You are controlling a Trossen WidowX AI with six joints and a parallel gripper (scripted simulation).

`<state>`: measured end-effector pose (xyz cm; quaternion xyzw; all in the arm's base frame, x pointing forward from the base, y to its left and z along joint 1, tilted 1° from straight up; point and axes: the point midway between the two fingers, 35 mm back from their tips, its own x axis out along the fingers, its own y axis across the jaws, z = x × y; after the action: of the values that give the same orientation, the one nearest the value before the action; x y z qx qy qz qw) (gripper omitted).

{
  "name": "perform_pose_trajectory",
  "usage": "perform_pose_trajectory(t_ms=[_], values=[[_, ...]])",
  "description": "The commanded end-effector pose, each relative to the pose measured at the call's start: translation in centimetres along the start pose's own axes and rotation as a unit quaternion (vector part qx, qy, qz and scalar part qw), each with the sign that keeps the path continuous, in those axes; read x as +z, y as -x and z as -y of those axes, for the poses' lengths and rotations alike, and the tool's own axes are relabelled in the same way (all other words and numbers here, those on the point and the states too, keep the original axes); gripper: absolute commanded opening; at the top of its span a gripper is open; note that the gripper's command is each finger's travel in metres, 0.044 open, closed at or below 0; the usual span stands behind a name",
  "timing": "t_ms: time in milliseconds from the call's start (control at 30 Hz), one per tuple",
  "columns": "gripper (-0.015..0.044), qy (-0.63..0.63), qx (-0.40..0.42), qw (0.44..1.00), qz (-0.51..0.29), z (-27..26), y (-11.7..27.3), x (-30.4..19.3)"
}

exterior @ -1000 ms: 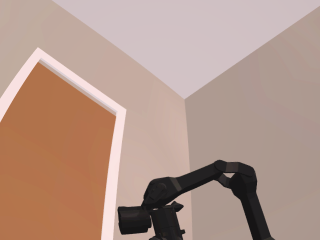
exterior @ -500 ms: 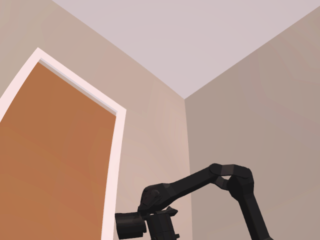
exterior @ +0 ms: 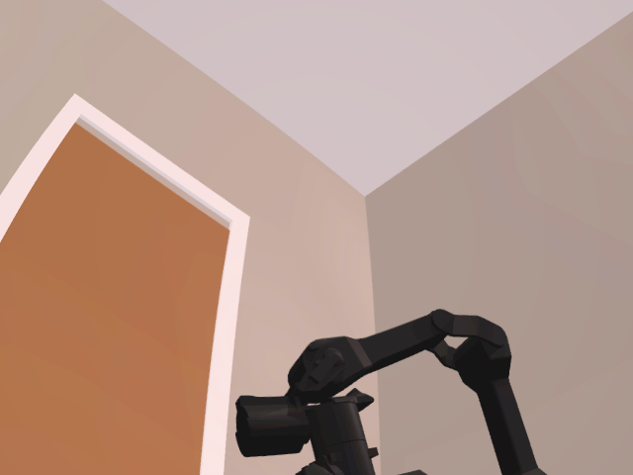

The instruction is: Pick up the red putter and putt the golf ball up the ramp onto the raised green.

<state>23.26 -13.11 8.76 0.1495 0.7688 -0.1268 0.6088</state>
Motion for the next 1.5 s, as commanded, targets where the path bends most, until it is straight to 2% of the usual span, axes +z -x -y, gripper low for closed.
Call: perform_pose_trajectory(t_ms=[0, 67, 267, 667, 1467], values=[[0.0000, 0.005, 0.004, 1.000, -0.001, -5.4, 0.0, -0.7], [0.0000, 0.005, 0.004, 1.000, -0.002, -7.1, -0.1, -1.1], [0.0000, 0.005, 0.004, 1.000, -0.002, -7.3, 0.4, -1.2], [0.0000, 0.005, 0.004, 1.000, -0.002, -7.2, 5.6, -2.7], [0.0000, 0.008, 0.002, 1.000, -0.006, -7.1, 4.8, -2.5]])
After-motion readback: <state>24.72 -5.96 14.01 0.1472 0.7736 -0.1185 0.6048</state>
